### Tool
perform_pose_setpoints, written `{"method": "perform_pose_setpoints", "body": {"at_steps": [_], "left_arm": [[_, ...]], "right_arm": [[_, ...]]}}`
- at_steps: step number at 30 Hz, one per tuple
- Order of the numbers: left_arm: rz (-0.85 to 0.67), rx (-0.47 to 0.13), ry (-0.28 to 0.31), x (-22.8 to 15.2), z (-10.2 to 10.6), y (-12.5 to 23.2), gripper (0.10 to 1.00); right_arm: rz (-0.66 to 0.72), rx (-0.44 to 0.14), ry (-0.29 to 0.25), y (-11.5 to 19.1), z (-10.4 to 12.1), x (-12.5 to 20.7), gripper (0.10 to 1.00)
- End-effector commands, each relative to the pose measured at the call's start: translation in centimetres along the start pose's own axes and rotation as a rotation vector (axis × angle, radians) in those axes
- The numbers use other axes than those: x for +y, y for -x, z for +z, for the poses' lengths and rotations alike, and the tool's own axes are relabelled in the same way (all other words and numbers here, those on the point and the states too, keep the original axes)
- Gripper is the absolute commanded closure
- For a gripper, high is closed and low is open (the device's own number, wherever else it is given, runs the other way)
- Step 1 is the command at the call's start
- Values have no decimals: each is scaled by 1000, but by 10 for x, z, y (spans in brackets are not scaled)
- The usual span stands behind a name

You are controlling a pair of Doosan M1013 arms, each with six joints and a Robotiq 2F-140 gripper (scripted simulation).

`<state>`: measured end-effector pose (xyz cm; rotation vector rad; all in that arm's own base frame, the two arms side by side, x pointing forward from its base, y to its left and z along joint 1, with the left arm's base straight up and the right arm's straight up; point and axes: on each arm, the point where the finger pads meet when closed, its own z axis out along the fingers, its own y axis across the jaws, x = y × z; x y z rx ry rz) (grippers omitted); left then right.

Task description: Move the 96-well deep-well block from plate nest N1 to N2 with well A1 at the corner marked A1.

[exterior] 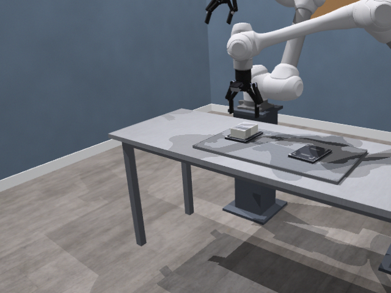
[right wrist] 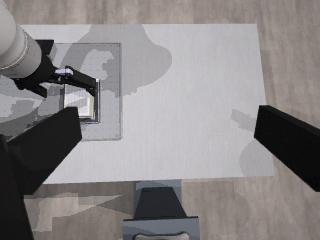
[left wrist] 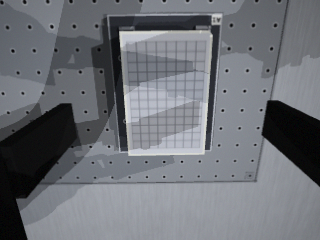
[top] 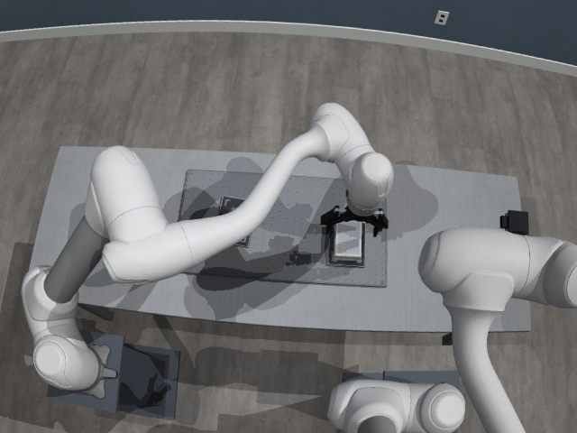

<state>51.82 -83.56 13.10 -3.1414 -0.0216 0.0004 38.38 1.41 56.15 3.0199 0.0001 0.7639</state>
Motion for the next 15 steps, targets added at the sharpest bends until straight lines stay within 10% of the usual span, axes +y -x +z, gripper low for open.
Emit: {"method": "perform_pose_setpoints", "body": {"at_steps": [1, 15], "left_arm": [[0, 2, 2, 0, -2, 0, 98], [0, 2, 2, -6, -2, -1, 98]], "right_arm": [[0, 1, 0, 0, 0, 0, 98], [0, 1, 0, 0, 0, 0, 98]]}}
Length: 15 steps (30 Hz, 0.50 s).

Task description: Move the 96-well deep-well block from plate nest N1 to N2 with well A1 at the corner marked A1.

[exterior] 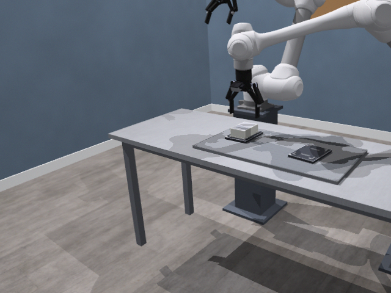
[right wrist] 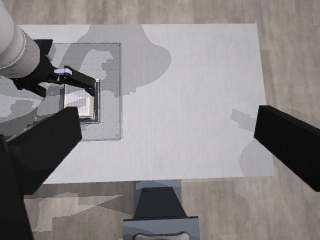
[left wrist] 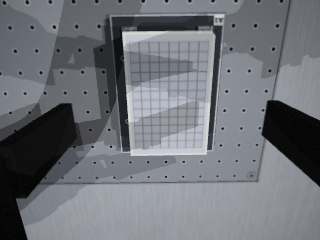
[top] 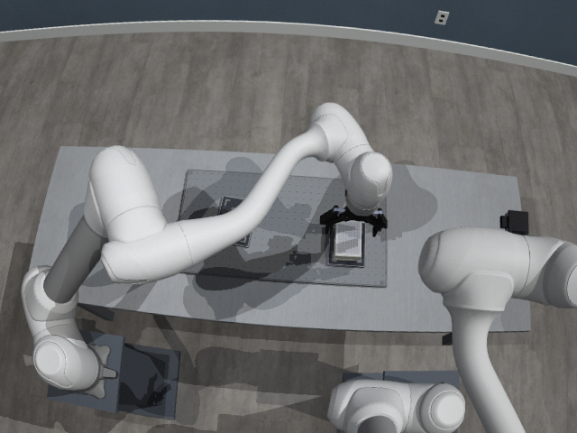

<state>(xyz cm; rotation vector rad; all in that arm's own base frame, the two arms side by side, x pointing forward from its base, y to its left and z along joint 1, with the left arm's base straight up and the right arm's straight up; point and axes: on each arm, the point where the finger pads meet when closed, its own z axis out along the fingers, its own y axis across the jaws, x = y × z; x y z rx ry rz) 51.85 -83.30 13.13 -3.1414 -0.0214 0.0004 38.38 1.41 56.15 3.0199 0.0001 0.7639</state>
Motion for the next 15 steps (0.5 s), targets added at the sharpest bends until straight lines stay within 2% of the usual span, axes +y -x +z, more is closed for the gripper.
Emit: {"method": "perform_pose_setpoints", "body": {"at_steps": [1, 15], "left_arm": [[0, 2, 2, -7, -2, -1, 98], [0, 2, 2, -50, -2, -7, 98]], "right_arm": [[0, 1, 0, 0, 0, 0, 98], [0, 1, 0, 0, 0, 0, 98]]}}
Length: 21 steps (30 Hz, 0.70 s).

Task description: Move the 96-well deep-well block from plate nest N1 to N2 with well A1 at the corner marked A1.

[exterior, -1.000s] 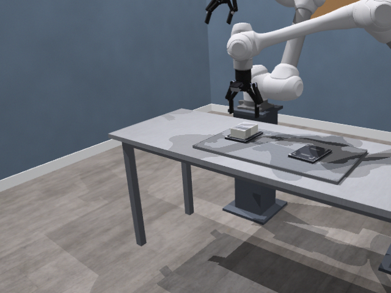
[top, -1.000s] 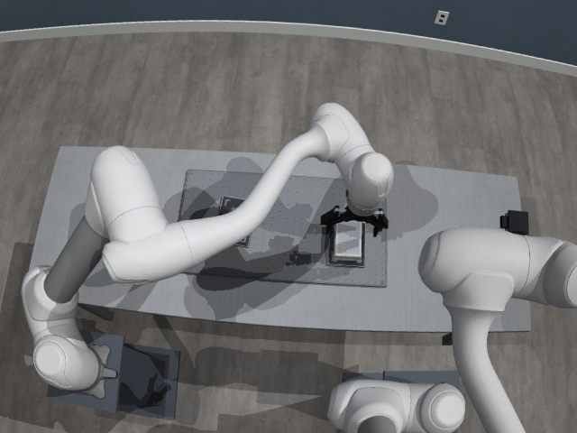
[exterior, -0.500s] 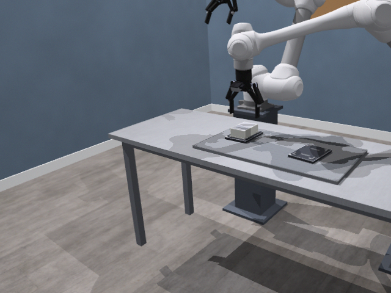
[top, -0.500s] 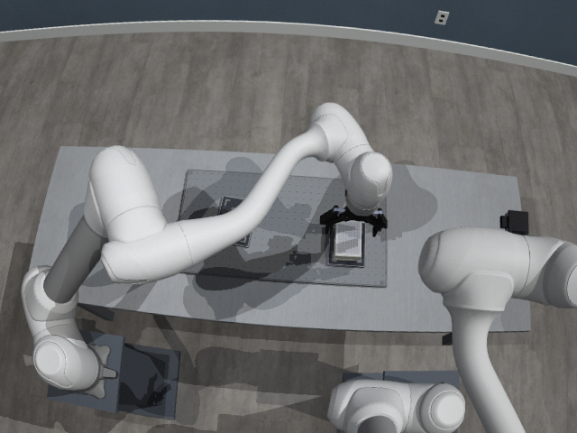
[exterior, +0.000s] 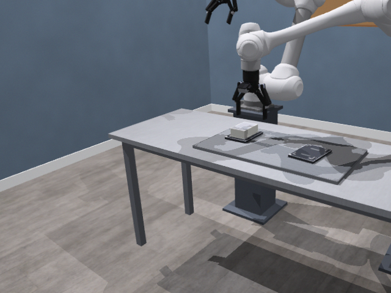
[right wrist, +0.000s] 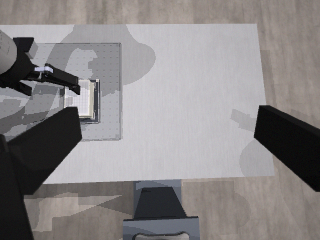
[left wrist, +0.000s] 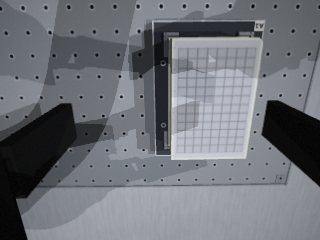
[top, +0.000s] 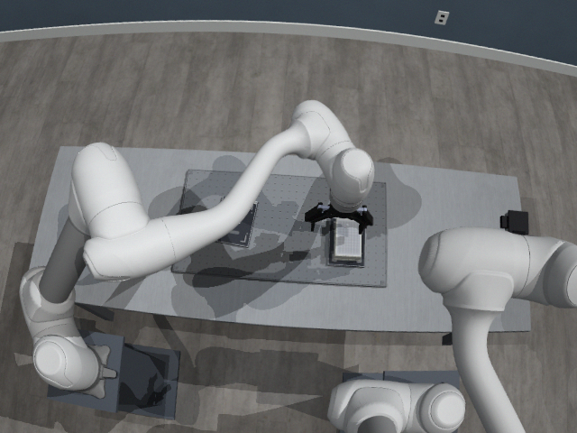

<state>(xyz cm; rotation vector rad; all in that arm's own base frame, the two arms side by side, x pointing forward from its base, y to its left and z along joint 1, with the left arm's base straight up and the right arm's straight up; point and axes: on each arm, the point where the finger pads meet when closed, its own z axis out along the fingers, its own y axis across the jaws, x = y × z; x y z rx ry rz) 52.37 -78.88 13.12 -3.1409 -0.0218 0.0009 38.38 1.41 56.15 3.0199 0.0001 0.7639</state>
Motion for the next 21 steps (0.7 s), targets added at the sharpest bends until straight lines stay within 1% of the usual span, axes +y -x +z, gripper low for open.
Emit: {"method": "perform_pose_setpoints", "body": {"at_steps": [1, 16, 18, 21], "left_arm": [[0, 2, 2, -6, -2, -1, 98], [0, 2, 2, -55, -2, -8, 98], [0, 2, 2, -55, -2, -8, 98], [0, 2, 2, -65, -2, -9, 98]], "right_arm": [[0, 1, 0, 0, 0, 0, 98], [0, 1, 0, 0, 0, 0, 98], [0, 1, 0, 0, 0, 0, 98], [0, 1, 0, 0, 0, 0, 98]]}}
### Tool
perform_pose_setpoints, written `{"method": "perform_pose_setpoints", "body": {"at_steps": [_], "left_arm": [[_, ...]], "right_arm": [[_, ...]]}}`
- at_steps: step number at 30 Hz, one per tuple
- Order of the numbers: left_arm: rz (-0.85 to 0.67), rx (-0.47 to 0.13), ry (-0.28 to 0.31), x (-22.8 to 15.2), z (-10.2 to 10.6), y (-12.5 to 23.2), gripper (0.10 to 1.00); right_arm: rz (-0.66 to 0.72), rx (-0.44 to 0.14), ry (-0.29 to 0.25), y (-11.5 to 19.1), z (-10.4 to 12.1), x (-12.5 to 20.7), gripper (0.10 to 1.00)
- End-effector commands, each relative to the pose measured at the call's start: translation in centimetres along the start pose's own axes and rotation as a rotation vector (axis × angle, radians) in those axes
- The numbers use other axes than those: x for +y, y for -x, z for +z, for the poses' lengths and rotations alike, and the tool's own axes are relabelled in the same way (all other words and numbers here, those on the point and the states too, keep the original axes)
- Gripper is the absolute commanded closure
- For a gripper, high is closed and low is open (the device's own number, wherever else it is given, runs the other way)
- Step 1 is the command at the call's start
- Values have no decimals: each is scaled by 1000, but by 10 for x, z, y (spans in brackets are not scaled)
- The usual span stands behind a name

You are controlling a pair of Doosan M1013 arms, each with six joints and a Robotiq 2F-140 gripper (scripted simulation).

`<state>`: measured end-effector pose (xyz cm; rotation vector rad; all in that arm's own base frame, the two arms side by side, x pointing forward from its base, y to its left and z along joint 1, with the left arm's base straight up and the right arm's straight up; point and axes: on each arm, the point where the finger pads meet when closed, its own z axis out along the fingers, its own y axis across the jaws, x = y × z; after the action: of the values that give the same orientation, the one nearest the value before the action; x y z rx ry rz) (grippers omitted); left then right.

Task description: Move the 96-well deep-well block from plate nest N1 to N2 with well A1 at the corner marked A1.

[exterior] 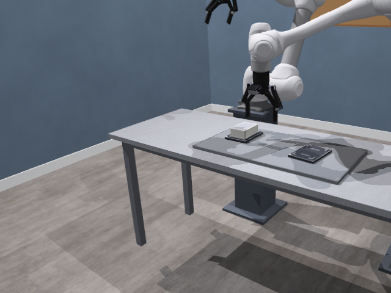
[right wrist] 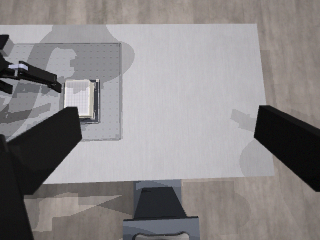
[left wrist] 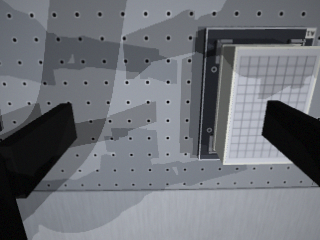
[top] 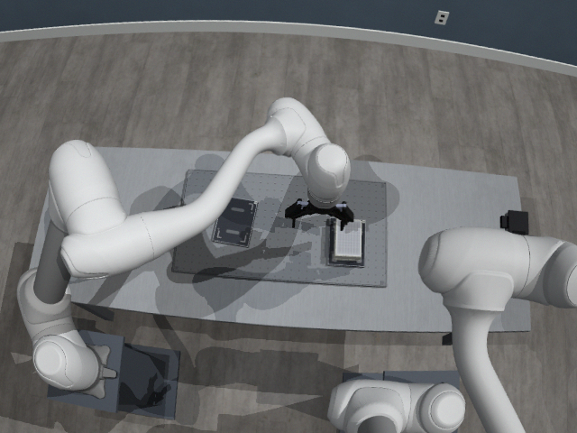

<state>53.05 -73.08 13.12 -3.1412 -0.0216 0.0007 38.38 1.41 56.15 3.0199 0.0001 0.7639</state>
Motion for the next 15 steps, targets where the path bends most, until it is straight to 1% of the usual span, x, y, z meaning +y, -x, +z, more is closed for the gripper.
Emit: {"method": "perform_pose_setpoints", "body": {"at_steps": [1, 15], "left_arm": [[0, 2, 2, -11, -2, -2, 98], [0, 2, 2, -14, -2, -2, 98]], "right_arm": [[0, 1, 0, 0, 0, 0, 98], [0, 1, 0, 0, 0, 0, 98]]}}
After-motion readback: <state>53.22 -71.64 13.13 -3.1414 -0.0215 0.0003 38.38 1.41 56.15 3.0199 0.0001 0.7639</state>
